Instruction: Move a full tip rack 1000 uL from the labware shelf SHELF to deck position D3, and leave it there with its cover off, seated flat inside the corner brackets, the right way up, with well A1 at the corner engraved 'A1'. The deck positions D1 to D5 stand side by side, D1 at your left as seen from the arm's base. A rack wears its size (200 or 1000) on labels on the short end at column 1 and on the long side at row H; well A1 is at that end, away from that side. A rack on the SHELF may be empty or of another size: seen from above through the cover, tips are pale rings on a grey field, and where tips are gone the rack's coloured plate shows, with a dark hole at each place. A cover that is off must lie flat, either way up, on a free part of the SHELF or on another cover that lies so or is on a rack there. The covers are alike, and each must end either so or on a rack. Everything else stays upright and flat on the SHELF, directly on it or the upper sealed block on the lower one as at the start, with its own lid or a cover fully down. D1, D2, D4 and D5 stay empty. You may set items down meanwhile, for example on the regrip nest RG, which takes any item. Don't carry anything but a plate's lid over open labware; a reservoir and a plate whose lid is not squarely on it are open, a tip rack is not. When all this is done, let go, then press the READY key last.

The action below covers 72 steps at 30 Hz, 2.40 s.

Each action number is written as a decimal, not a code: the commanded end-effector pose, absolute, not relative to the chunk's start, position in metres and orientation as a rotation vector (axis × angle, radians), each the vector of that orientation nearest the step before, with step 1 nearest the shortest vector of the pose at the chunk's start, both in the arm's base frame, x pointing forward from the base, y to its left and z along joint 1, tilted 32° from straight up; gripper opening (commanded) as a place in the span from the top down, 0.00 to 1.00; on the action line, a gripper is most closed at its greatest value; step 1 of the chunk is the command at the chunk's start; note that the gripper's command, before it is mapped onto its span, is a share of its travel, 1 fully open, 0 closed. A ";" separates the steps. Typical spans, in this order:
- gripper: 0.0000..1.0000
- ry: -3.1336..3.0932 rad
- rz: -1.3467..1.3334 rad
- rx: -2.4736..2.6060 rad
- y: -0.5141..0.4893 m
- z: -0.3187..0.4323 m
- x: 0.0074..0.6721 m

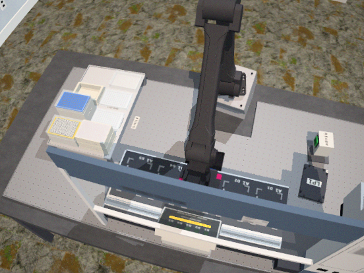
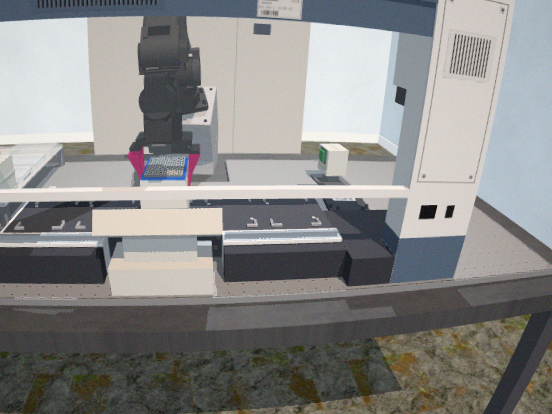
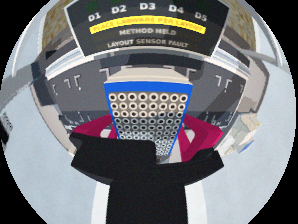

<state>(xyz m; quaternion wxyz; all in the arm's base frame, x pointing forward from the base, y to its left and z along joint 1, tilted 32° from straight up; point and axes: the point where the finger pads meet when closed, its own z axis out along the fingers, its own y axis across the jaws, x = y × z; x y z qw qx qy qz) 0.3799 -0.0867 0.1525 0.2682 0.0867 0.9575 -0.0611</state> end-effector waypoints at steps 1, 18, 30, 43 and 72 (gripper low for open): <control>1.00 2.547 -0.170 0.229 -0.089 0.167 0.387; 1.00 2.547 -0.170 0.229 -0.089 0.167 0.387; 1.00 2.547 -0.170 0.229 -0.089 0.167 0.387; 0.00 2.547 -0.170 0.229 -0.089 0.167 0.387; 0.00 2.547 -0.170 0.229 -0.089 0.167 0.387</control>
